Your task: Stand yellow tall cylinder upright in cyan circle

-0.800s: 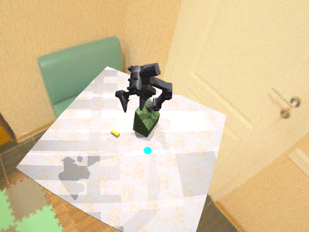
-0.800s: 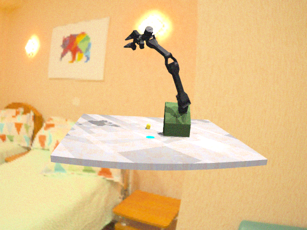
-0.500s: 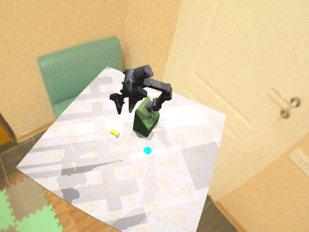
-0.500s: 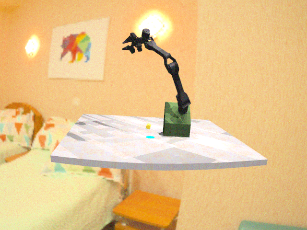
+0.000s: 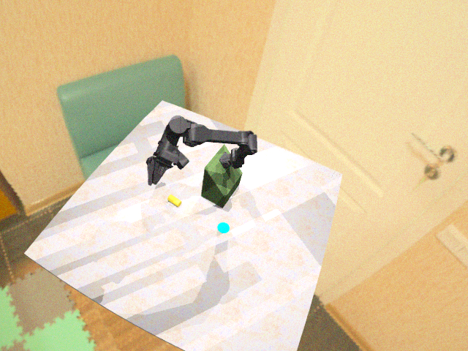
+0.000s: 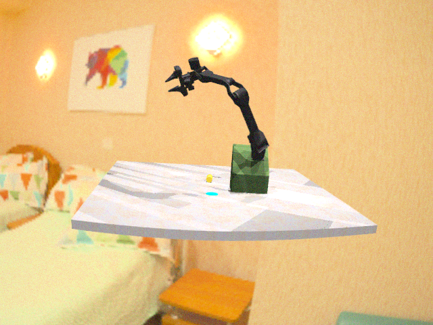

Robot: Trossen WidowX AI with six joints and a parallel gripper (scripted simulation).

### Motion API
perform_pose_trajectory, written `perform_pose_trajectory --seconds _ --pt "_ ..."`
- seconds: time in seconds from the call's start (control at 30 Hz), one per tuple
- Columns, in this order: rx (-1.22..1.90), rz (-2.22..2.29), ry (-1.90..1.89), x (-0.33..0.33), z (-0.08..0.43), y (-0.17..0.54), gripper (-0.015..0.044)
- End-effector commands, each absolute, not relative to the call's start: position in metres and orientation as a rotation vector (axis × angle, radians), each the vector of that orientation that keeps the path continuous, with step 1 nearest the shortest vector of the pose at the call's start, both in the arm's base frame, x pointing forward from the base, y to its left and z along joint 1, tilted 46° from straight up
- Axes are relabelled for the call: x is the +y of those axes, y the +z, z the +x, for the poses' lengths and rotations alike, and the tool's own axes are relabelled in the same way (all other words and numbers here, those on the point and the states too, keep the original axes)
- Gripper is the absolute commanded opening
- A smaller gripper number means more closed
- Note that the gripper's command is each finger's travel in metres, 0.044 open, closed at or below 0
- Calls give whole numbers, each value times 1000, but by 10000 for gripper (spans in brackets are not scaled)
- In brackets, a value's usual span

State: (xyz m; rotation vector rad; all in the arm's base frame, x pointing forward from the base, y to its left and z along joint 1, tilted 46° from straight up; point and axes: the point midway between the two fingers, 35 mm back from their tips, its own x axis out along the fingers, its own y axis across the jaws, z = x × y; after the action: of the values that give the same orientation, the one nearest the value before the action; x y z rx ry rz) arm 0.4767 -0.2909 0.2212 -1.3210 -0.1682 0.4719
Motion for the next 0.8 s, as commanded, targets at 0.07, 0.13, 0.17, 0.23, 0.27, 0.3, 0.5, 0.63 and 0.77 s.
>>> perform_pose_trajectory --seconds 0.07,0.13,0.17,0.23,0.27,0.3,0.5,0.63,0.77 --pt "-43 -1226 537 -277 476 159 309" --pt "2 -1193 565 -271 473 138 309" --pt "25 -1177 579 -267 471 128 309" --pt "70 -1144 611 -259 467 107 309" --pt "92 -1128 628 -255 464 97 309" --pt "114 -1112 645 -251 461 87 309" --pt "244 -1016 763 -221 437 30 309" --pt "326 -951 853 -198 415 -4 309" --pt "403 -885 952 -174 389 -33 309"
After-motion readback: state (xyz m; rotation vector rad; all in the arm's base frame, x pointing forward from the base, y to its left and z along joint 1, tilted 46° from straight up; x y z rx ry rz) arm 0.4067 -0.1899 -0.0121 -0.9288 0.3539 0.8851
